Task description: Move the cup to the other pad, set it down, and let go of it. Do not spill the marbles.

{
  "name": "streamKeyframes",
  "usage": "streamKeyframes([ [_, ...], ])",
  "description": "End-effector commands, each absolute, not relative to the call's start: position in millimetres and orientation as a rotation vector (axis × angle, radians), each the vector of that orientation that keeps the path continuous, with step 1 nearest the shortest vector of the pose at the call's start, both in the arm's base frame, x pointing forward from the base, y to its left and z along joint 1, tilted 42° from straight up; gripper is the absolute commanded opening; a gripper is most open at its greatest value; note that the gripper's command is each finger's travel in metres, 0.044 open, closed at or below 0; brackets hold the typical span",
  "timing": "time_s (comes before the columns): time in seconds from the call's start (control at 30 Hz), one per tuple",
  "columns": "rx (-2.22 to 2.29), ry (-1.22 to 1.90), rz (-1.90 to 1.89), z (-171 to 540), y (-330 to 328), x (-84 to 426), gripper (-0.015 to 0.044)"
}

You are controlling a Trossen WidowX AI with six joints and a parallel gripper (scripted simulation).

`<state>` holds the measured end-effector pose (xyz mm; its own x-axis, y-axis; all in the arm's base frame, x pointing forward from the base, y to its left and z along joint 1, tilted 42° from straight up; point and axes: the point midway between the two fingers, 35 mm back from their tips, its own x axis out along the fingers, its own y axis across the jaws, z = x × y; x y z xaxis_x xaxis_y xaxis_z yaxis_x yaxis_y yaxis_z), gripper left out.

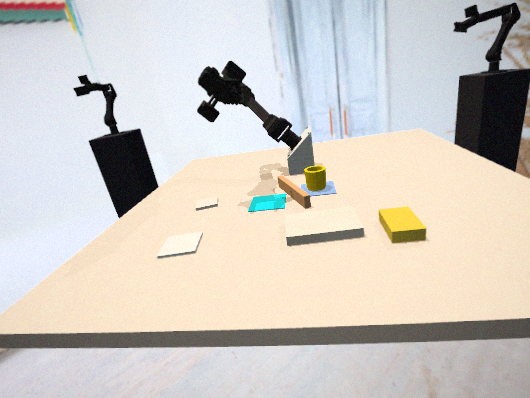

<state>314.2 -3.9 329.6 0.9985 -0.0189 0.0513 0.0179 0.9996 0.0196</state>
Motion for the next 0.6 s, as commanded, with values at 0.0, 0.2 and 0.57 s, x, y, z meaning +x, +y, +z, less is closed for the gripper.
streamKeyframes([
  [0.0, 0.034, -0.038, -0.018, 326.5, -3.3, 316.1, 0.0374],
  [0.2, 0.425, 0.355, -0.099, 228.7, 21.2, 351.7, 0.0216],
  [0.57, 0.808, 0.808, -0.576, 89.9, 50.6, 336.5, 0.0167],
])
